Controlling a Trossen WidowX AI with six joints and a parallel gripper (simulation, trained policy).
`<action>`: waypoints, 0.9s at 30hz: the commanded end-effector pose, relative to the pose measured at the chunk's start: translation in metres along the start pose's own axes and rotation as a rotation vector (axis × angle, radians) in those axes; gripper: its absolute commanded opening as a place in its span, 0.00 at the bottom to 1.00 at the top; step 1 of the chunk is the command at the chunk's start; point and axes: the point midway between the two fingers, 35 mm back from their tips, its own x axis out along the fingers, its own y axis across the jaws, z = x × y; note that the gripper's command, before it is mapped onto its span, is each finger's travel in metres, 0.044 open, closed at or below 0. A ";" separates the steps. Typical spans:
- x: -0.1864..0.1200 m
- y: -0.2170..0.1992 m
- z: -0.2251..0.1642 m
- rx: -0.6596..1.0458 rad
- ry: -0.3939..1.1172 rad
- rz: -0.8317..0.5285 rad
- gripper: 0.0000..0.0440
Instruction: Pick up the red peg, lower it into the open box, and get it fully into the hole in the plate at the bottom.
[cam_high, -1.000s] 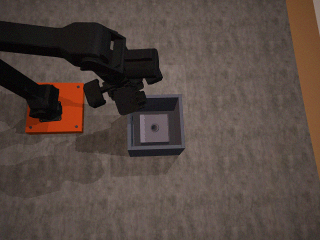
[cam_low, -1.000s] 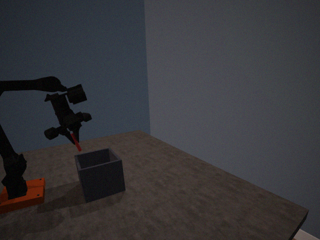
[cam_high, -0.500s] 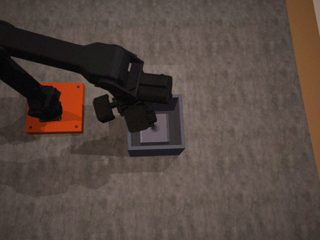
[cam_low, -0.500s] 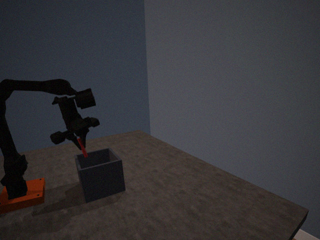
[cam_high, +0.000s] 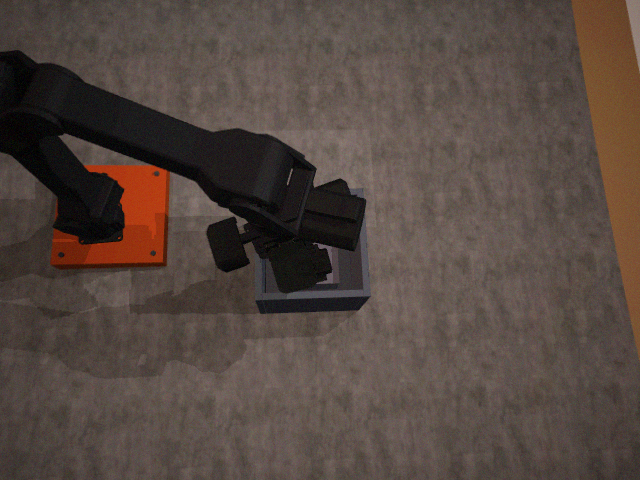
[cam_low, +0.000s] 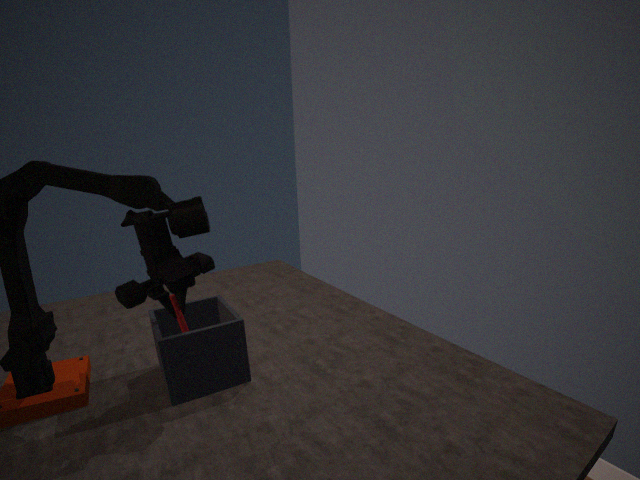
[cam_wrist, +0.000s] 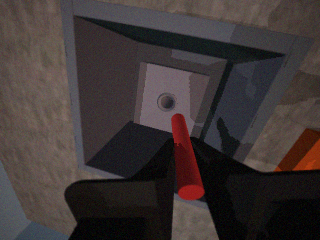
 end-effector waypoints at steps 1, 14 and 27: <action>0.010 0.001 0.003 -0.011 0.015 -0.003 0.00; 0.044 0.011 0.007 -0.069 0.057 0.002 0.00; 0.075 0.012 0.008 -0.134 0.078 -0.023 0.12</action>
